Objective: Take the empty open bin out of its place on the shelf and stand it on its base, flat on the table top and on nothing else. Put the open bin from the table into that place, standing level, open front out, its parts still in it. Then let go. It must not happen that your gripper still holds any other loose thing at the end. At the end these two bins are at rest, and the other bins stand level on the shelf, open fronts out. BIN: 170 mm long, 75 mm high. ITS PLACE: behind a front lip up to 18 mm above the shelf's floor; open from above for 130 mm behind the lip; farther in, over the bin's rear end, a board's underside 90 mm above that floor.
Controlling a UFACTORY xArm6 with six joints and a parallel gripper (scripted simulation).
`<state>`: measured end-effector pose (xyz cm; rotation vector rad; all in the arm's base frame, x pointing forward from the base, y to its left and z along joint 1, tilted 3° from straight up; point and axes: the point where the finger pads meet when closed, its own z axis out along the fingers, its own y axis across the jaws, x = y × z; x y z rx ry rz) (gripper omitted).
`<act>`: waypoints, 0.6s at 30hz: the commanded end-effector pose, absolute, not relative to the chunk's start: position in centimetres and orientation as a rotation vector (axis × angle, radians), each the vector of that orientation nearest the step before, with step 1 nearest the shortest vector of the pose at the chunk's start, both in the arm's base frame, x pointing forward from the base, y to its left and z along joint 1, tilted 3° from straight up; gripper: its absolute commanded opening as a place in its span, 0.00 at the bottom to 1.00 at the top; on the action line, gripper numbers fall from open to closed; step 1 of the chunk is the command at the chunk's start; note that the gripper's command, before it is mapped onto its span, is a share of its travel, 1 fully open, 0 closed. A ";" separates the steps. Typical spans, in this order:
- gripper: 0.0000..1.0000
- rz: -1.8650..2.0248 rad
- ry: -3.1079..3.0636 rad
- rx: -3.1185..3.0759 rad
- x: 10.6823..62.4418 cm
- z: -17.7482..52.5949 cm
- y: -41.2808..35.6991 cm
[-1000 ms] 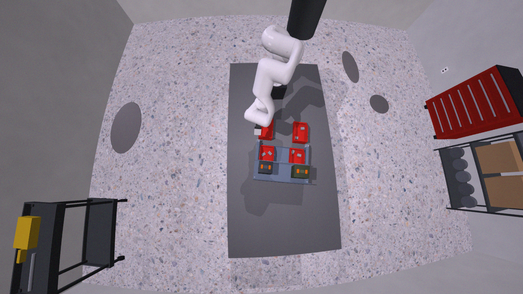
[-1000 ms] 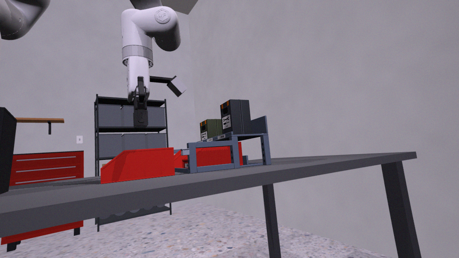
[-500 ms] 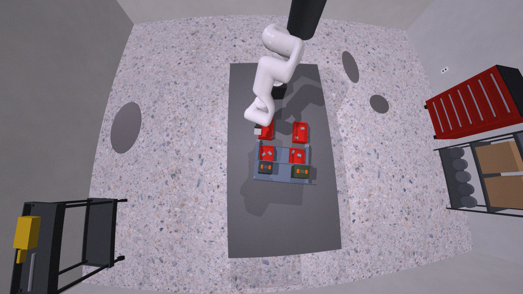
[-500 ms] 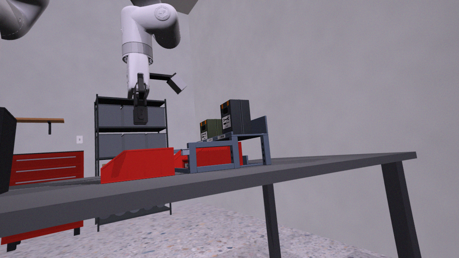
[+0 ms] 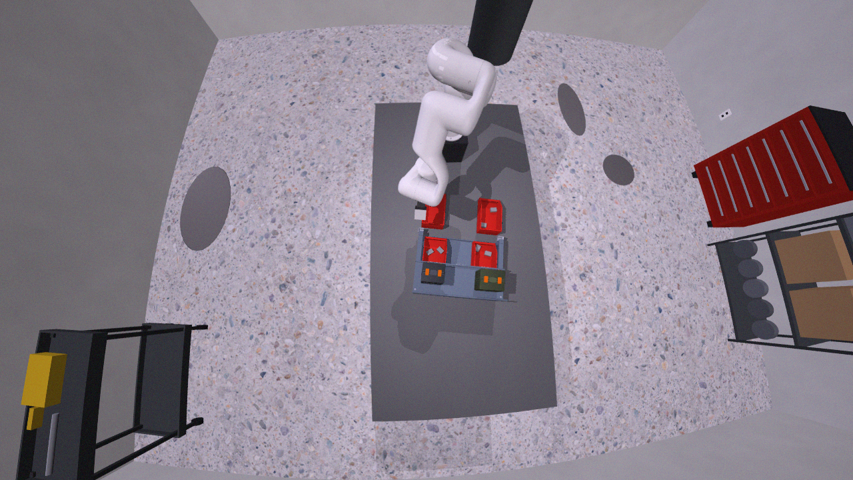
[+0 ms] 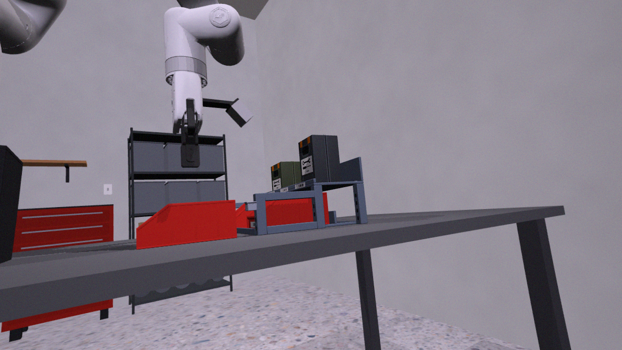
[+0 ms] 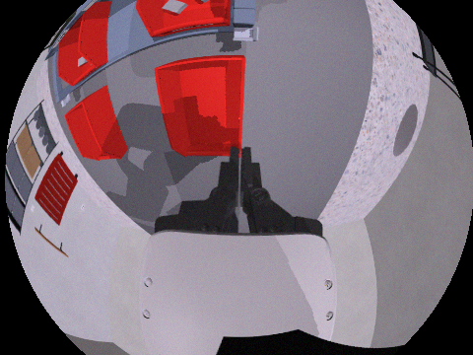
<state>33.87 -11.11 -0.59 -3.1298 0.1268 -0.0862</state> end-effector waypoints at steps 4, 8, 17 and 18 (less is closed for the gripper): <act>0.00 -0.090 0.127 -3.130 34.0 -0.5 -11.2; 0.00 -0.090 0.127 -3.130 34.0 -0.5 -11.2; 0.00 -0.089 0.126 -3.130 34.7 -0.4 -10.0; 0.00 -0.088 0.126 -3.129 35.3 -0.4 -9.1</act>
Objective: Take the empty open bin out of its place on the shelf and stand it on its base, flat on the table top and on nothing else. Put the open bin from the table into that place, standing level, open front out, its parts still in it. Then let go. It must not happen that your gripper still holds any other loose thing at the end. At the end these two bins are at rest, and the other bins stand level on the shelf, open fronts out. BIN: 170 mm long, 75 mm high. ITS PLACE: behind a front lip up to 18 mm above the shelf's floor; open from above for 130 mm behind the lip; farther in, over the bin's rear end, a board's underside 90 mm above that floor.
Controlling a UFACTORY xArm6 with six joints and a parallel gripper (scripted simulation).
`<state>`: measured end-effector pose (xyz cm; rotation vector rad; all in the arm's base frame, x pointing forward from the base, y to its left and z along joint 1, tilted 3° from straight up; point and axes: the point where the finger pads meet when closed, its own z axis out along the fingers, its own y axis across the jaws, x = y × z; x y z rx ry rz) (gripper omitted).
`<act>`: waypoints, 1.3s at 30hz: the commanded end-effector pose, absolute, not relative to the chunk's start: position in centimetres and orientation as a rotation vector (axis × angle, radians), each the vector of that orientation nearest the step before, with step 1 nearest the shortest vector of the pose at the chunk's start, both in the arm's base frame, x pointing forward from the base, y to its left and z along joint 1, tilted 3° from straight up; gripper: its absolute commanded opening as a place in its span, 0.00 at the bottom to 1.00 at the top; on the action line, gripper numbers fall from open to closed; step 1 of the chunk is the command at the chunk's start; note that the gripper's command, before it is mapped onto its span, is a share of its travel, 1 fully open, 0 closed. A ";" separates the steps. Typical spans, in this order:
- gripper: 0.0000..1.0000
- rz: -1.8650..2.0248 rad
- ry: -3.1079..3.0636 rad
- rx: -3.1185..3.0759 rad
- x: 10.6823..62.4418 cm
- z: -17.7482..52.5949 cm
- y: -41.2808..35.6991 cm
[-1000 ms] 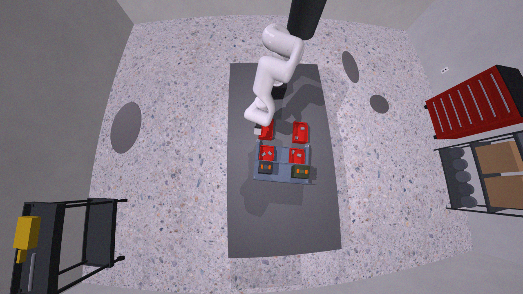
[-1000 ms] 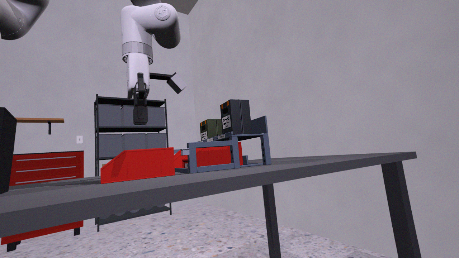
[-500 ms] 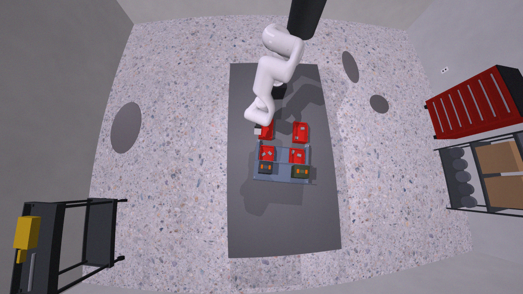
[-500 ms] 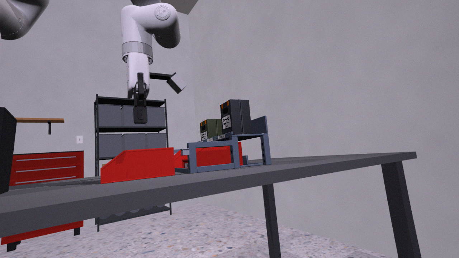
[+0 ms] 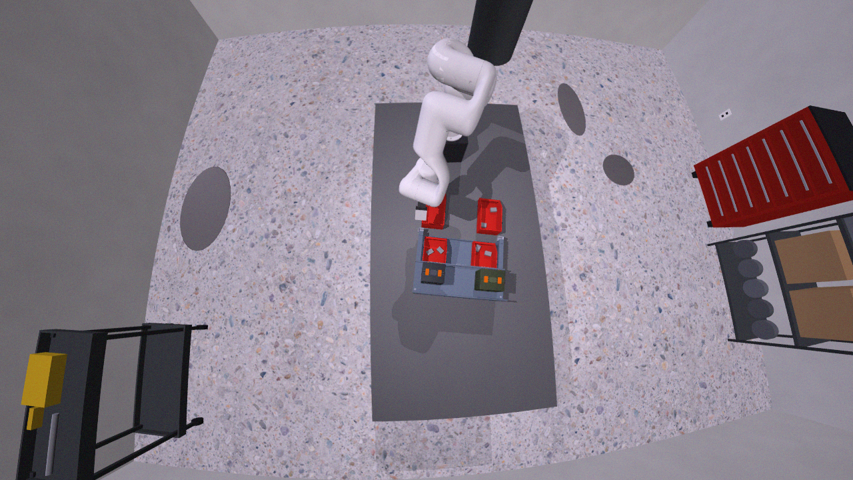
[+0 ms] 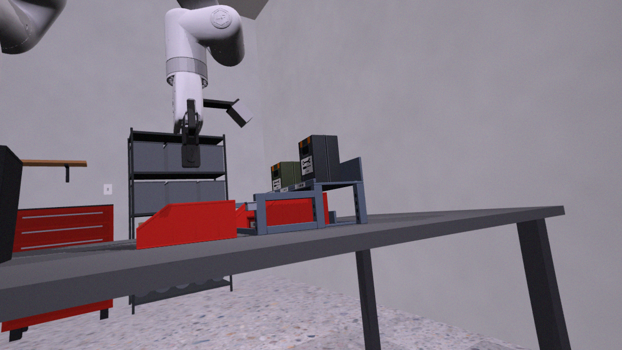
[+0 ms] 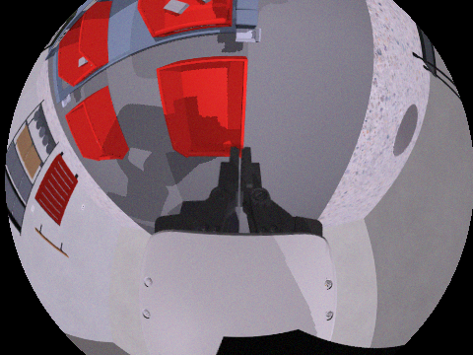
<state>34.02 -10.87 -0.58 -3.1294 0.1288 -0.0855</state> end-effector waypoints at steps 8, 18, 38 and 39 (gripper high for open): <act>0.00 -0.081 0.123 -3.128 38.5 -0.1 -1.6; 0.00 -0.078 0.122 -3.128 39.9 0.2 7.1; 0.00 -0.090 0.126 -3.130 37.0 0.8 24.2; 0.00 -0.090 0.127 -3.130 36.8 0.8 24.6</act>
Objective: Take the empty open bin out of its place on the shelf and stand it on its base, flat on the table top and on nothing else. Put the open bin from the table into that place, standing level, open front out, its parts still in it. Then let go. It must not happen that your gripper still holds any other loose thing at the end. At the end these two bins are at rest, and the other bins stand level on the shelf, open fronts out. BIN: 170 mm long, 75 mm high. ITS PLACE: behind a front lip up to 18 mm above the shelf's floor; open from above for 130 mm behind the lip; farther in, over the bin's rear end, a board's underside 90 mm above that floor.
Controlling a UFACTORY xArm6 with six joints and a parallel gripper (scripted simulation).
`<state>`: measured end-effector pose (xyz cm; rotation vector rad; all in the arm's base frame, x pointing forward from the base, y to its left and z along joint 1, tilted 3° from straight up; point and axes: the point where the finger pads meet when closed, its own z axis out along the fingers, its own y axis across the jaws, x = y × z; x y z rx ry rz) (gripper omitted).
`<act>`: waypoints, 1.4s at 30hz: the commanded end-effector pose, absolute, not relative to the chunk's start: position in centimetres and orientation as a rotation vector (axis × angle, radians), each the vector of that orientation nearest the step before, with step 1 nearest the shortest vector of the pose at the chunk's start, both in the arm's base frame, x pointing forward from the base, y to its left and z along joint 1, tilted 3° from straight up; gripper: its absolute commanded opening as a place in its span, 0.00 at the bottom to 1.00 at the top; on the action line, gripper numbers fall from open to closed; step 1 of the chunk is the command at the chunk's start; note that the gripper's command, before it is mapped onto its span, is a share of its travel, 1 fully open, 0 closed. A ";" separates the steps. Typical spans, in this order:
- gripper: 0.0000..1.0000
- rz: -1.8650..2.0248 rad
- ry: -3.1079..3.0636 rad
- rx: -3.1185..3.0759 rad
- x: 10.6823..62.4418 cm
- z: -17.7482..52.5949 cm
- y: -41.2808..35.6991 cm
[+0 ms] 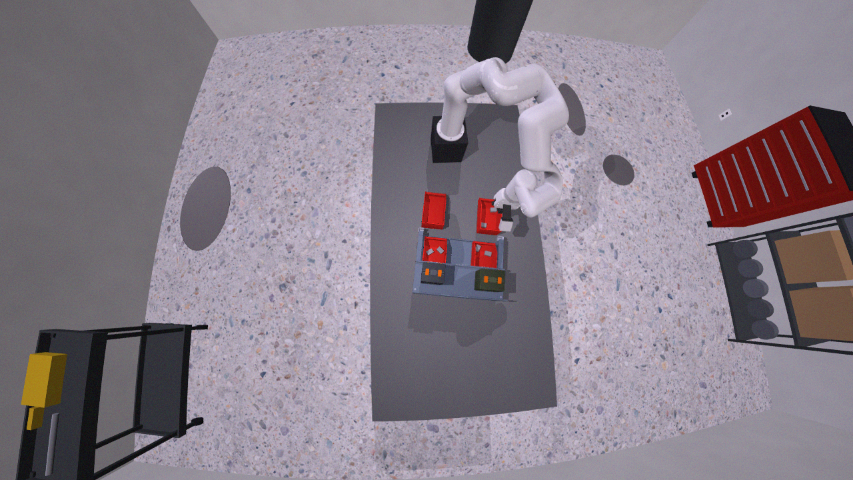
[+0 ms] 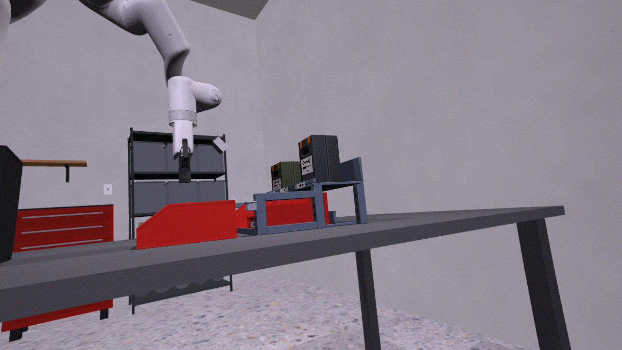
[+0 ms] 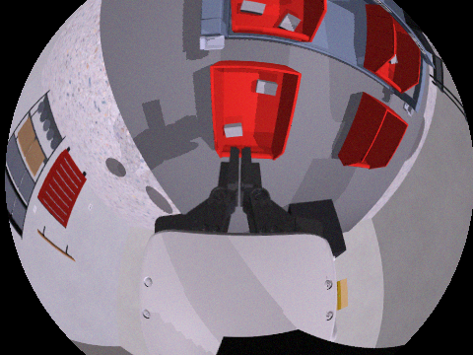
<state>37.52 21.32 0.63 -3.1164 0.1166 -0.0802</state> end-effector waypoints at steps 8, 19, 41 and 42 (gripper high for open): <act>0.00 -0.090 0.127 -3.130 36.7 0.8 24.8; 0.26 -0.090 0.127 -3.130 36.7 0.8 24.8; 0.26 -0.090 0.127 -3.130 36.7 0.8 24.8; 0.26 -0.090 0.127 -3.130 36.7 0.8 24.8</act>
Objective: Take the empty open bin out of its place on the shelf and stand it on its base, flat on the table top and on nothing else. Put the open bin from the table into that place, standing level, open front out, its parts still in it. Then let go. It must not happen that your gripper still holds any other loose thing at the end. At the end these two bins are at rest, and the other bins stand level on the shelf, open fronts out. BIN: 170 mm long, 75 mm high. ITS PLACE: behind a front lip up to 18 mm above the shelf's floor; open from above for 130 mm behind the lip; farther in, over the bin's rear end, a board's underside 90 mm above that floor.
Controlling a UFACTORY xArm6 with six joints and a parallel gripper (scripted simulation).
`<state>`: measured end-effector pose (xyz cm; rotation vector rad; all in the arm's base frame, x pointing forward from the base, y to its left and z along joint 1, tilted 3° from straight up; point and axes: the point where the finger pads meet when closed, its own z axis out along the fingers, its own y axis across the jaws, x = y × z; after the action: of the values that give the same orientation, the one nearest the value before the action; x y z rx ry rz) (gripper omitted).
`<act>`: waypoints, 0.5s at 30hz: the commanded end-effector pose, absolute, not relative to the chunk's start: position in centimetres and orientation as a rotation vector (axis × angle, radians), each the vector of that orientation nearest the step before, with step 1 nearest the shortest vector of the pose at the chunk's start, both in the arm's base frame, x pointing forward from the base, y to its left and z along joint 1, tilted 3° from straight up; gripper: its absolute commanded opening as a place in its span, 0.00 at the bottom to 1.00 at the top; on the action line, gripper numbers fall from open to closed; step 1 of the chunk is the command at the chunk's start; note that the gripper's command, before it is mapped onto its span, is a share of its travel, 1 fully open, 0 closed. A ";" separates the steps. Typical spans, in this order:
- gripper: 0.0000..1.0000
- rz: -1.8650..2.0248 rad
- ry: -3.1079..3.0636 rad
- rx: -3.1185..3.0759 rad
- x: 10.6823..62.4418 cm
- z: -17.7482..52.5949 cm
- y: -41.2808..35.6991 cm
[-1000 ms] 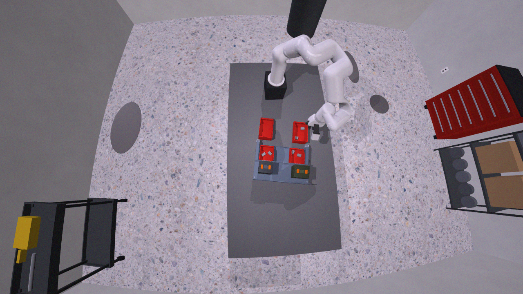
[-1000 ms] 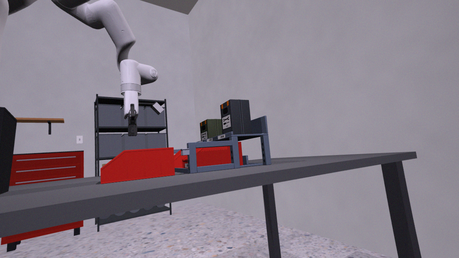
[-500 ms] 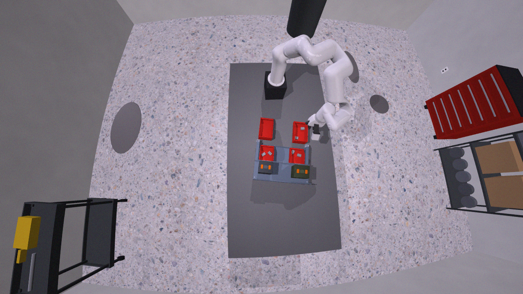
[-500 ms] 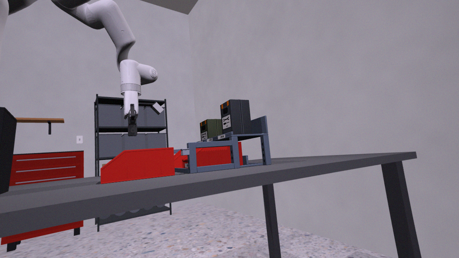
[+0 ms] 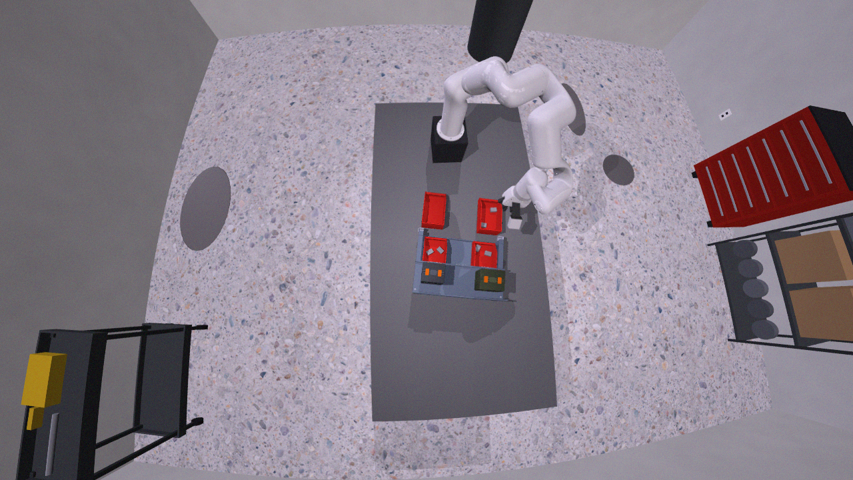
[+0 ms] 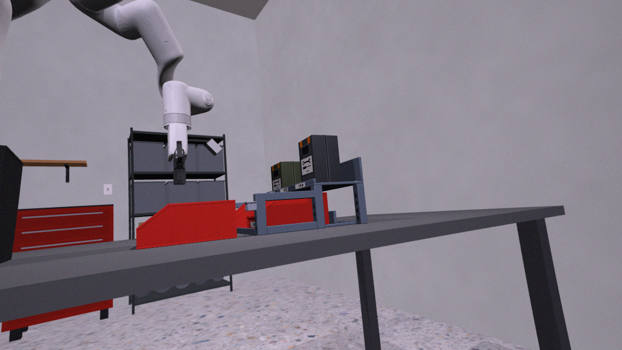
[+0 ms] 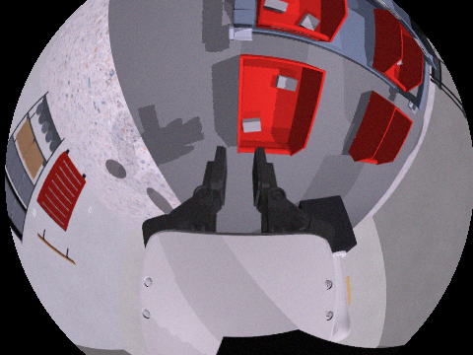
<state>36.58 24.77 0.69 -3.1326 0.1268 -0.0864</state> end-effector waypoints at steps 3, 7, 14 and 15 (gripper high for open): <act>0.26 -0.090 0.127 -3.130 36.7 0.8 24.8; 0.26 -0.090 0.127 -3.130 36.7 0.7 24.8; 0.26 -0.090 0.127 -3.130 36.7 0.4 24.8; 0.26 -0.090 0.127 -3.130 36.7 0.3 24.9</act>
<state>36.59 24.77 0.41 -3.1327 0.1268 -0.0861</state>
